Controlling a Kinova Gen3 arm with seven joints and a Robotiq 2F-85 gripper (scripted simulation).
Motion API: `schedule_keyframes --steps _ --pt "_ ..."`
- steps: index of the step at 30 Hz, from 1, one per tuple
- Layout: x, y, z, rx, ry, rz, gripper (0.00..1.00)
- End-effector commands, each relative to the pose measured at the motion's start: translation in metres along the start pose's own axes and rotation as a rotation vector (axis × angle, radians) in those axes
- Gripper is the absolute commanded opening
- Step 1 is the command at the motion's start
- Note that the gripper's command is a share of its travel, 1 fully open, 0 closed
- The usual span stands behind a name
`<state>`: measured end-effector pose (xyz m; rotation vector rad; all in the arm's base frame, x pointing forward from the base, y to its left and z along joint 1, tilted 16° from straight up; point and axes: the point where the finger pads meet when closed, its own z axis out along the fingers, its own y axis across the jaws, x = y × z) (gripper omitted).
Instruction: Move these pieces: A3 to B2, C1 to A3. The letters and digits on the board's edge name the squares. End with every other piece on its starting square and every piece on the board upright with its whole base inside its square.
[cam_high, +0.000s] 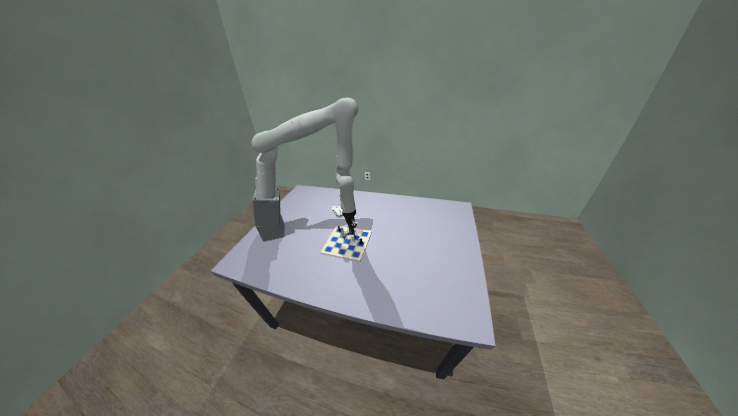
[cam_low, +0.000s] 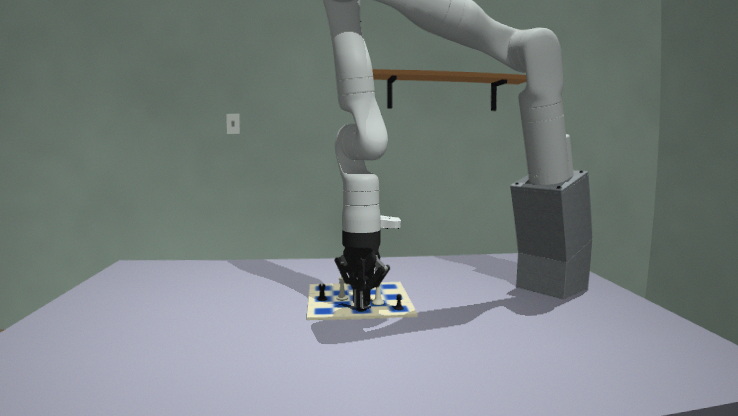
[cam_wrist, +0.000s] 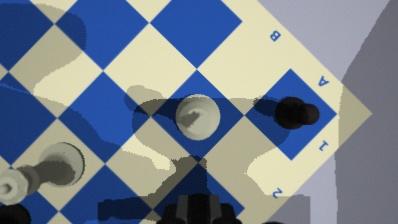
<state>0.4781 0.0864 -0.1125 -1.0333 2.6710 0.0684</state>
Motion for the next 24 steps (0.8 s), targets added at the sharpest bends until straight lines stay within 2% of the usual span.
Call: schedule_keyframes --steps 1,17,18,22,23,24 --pt "-0.0005 -0.0004 -0.0006 0.001 -0.001 0.0 0.0" --pt "-0.0005 -0.0004 -0.0006 0.001 -0.001 0.0 0.0" --pt "-0.0005 -0.0004 -0.0006 0.001 -0.001 0.0 0.07" --pt "-0.0005 -0.0004 -0.0006 0.001 -0.001 0.0 0.07" --pt "-0.0005 -0.0004 -0.0006 0.001 -0.001 0.0 0.13" --pt "-0.0005 -0.0004 -0.0006 0.001 -0.001 0.0 0.13"
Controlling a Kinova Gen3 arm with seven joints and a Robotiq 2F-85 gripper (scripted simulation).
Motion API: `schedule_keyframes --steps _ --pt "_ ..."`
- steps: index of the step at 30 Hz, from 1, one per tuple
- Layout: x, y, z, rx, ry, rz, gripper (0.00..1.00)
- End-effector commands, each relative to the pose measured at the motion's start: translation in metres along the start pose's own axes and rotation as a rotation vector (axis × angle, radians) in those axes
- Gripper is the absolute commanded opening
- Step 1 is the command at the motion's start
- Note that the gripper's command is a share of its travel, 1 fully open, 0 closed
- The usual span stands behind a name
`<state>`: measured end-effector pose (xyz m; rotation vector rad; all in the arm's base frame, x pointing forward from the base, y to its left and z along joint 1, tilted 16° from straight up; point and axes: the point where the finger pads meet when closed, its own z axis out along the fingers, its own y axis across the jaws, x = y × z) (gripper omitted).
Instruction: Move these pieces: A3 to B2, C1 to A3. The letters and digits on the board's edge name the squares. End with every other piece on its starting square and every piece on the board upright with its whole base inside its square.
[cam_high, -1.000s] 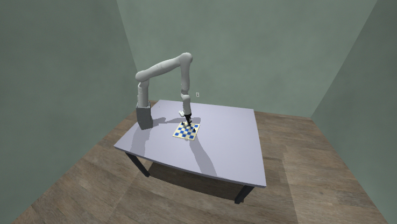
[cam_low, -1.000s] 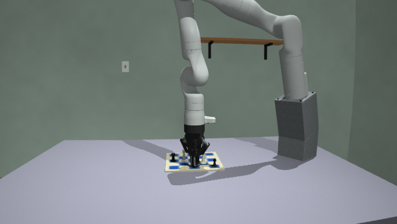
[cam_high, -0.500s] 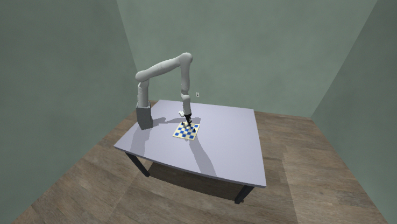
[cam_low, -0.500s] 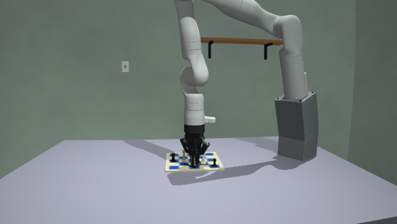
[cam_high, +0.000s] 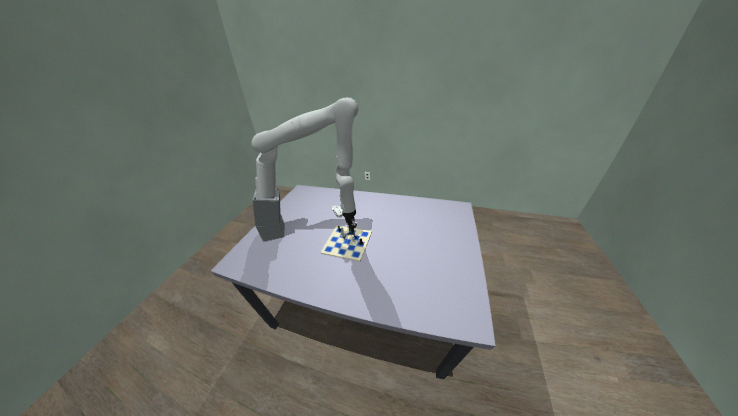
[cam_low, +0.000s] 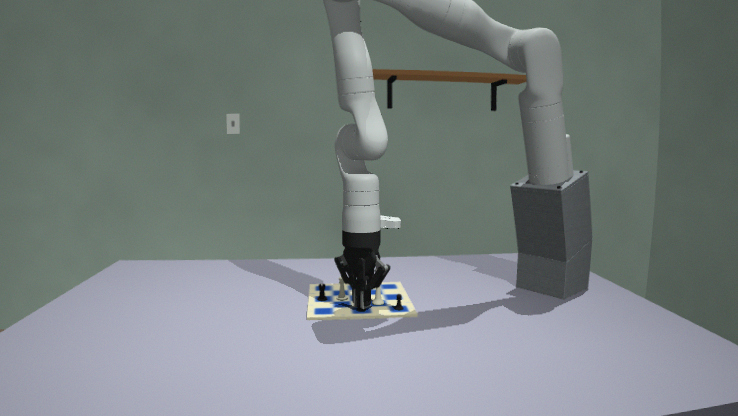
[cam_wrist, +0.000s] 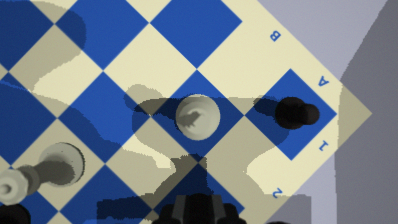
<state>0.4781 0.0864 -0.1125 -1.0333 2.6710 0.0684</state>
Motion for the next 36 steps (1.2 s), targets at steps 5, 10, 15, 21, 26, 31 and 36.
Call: schedule_keyframes --steps 5,10,15,21,26,31,36 --pt "-0.001 0.0 -0.001 0.001 -0.001 0.0 0.27" --pt "-0.001 0.0 -0.001 0.001 -0.001 0.0 0.34" --pt "-0.001 0.0 -0.001 0.001 -0.001 0.0 0.34" --pt "-0.001 0.0 -0.001 0.001 -0.001 0.0 0.34" --pt "-0.001 0.0 -0.012 0.001 -0.001 0.0 0.34" --pt "-0.001 0.0 -0.025 0.001 -0.001 0.0 0.34" --pt "0.0 0.0 -0.052 0.001 -0.001 0.0 0.34"
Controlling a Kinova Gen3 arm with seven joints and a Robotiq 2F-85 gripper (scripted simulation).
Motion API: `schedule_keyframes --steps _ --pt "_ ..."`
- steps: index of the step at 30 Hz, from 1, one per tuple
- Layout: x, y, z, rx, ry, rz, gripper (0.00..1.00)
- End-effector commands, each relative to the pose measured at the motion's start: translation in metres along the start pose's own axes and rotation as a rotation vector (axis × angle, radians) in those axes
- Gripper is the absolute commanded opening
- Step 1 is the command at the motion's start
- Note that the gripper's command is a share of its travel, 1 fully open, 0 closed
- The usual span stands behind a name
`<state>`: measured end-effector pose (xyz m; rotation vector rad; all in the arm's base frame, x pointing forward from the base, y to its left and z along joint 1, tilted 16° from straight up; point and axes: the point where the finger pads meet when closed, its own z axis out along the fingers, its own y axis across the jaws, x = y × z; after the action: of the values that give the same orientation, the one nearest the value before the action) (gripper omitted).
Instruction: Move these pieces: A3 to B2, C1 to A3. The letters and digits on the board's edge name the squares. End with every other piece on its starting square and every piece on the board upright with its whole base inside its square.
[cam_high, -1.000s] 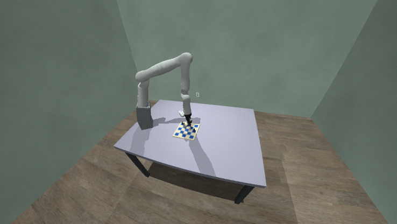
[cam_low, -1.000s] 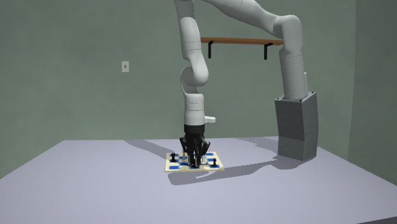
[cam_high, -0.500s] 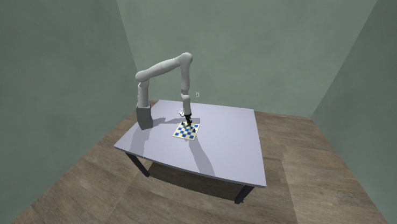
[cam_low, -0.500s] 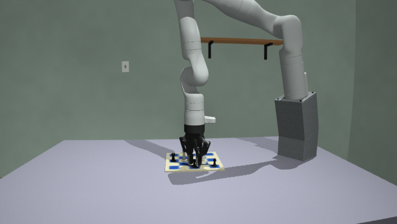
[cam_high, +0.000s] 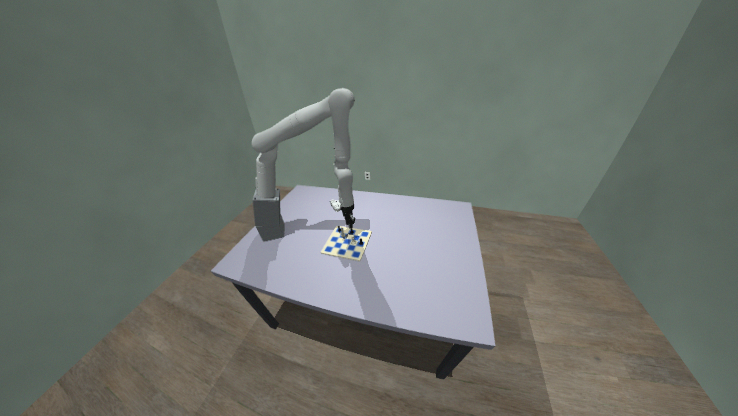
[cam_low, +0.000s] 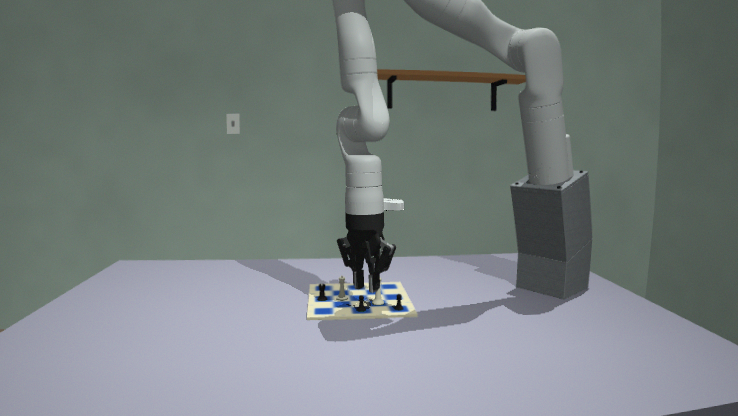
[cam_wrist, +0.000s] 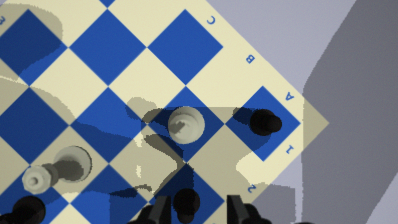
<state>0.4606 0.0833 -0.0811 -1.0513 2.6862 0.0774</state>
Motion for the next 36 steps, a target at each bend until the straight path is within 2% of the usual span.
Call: schedule_keyframes --steps 1,8,16,17,36 --pt "-0.006 -0.008 -0.023 0.015 -0.018 0.006 0.34" --pt "-0.005 -0.007 -0.051 0.015 -0.018 0.006 0.34" --pt "-0.005 -0.007 -0.056 0.015 -0.018 0.006 0.34" --pt "-0.005 -0.007 -0.056 0.015 -0.018 0.006 1.0" --pt "-0.005 -0.007 -0.056 0.015 -0.018 0.006 1.0"
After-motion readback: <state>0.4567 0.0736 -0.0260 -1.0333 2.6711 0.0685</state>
